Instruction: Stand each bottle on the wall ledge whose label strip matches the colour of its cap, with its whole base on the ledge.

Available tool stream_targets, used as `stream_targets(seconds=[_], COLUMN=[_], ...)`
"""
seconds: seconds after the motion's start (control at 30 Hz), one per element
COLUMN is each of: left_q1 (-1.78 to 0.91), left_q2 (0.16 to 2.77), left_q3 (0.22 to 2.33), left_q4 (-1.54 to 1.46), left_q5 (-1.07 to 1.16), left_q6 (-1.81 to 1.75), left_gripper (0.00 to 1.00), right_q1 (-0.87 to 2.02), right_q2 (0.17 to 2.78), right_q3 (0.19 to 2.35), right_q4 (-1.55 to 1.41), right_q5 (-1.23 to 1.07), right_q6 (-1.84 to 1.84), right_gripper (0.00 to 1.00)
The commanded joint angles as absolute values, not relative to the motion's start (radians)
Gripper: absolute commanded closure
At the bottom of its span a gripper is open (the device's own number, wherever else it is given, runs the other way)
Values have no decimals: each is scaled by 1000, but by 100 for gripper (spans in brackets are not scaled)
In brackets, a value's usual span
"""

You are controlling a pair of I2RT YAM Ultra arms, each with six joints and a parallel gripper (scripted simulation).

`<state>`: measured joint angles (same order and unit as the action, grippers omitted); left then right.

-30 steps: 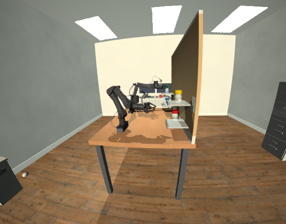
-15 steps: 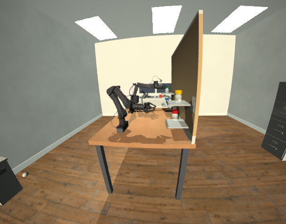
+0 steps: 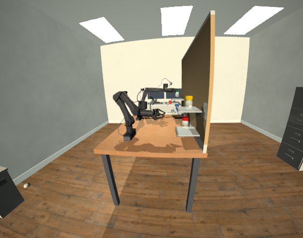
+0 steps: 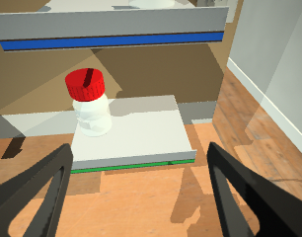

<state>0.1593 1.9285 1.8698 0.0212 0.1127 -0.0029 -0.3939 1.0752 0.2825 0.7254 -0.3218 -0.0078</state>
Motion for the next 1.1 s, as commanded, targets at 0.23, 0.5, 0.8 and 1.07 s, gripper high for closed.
stream_targets(seconds=[0.23,0.5,0.8,1.07], left_q1=[158,165,172,181], left_q2=[1926,1878,1808,1662], left_q3=[2014,2001,1926,1749], left_q4=[-62,-29,-3,31], left_q5=[111,103,109,129], left_q6=[7,7,8,8], left_gripper=[50,50,50,50], right_q1=[-396,-396,-396,-396], right_q2=[1082,1082,1082,1082], right_q3=[313,313,313,313], right_q4=[734,734,734,734], right_q5=[-324,-324,-324,-324], right_q6=[-9,-9,-9,-9], right_gripper=[0,0,0,0])
